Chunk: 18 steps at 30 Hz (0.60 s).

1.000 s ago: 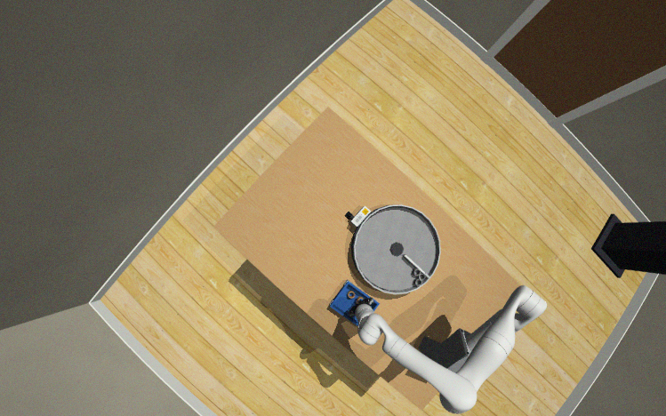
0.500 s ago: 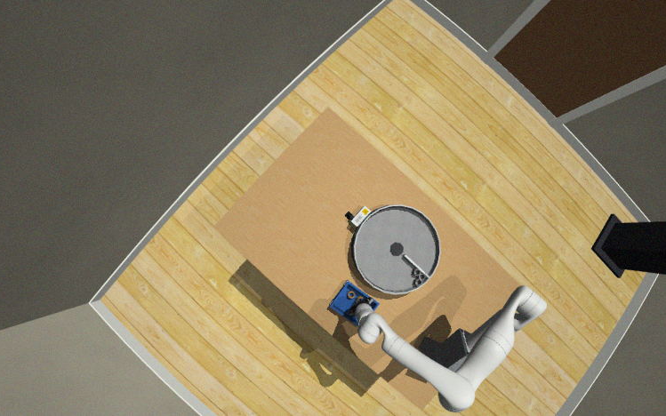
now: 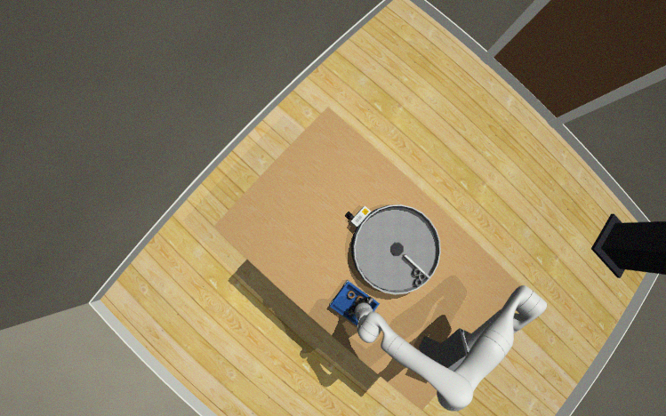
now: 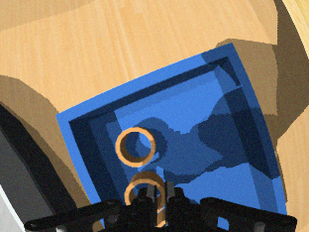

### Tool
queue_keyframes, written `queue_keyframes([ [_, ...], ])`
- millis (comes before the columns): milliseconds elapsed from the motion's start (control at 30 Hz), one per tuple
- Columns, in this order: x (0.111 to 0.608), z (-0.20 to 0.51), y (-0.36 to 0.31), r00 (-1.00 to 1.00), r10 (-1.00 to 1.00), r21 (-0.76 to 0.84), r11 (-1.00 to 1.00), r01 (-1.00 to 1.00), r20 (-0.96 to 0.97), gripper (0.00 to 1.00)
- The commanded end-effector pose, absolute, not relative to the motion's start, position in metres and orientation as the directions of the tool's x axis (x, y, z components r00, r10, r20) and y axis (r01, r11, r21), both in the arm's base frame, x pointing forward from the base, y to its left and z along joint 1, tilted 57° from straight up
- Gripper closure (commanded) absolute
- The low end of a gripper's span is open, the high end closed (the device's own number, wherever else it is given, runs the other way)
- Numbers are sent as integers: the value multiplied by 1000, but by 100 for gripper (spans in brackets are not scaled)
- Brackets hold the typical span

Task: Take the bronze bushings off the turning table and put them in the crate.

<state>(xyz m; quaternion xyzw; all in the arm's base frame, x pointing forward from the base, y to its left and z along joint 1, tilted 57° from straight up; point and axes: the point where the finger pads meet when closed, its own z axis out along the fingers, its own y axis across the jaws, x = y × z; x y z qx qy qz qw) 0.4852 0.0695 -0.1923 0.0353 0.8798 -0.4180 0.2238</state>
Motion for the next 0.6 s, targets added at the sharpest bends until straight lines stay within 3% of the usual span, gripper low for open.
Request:
queue_keyframes([
  [0,485,-192,71,-897,-126,-719,649,249,-424,100],
  [567,489,-197,64,-897,-126,-719,649,249,-424,100],
])
